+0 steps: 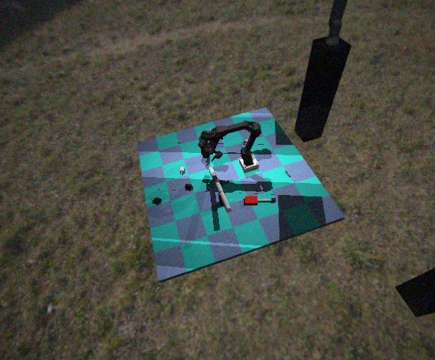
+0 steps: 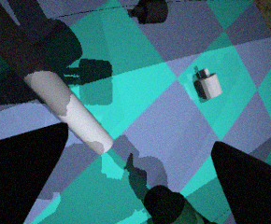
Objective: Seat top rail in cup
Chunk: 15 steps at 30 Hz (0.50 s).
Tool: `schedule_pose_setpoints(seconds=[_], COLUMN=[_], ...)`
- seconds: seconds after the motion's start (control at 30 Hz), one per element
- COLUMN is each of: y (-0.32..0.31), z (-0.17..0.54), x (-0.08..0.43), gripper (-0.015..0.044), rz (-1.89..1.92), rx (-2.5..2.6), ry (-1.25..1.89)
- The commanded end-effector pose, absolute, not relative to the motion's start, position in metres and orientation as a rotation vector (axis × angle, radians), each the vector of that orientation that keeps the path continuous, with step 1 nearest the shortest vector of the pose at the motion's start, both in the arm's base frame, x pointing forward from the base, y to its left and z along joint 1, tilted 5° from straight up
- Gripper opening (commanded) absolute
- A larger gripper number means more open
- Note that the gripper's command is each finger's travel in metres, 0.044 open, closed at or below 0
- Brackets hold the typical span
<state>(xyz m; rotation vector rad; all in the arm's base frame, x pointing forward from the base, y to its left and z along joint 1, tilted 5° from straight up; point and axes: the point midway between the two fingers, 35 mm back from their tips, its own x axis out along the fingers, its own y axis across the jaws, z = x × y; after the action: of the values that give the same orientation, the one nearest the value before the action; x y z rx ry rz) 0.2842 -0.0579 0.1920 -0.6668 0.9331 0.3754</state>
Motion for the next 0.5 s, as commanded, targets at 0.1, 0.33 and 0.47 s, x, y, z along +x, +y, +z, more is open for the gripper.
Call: schedule_pose_setpoints(seconds=[0.1, 0.33, 0.47], y=[-0.0043, -0.0042, -0.0042], z=[0.2449, 0.245, 0.245], x=[0.2576, 0.2575, 0.2575], gripper=[0.044, 0.044, 0.044], rz=[0.009, 0.008, 0.008], rx=[0.013, 0.015, 0.015], ry=[0.946, 0.946, 0.946])
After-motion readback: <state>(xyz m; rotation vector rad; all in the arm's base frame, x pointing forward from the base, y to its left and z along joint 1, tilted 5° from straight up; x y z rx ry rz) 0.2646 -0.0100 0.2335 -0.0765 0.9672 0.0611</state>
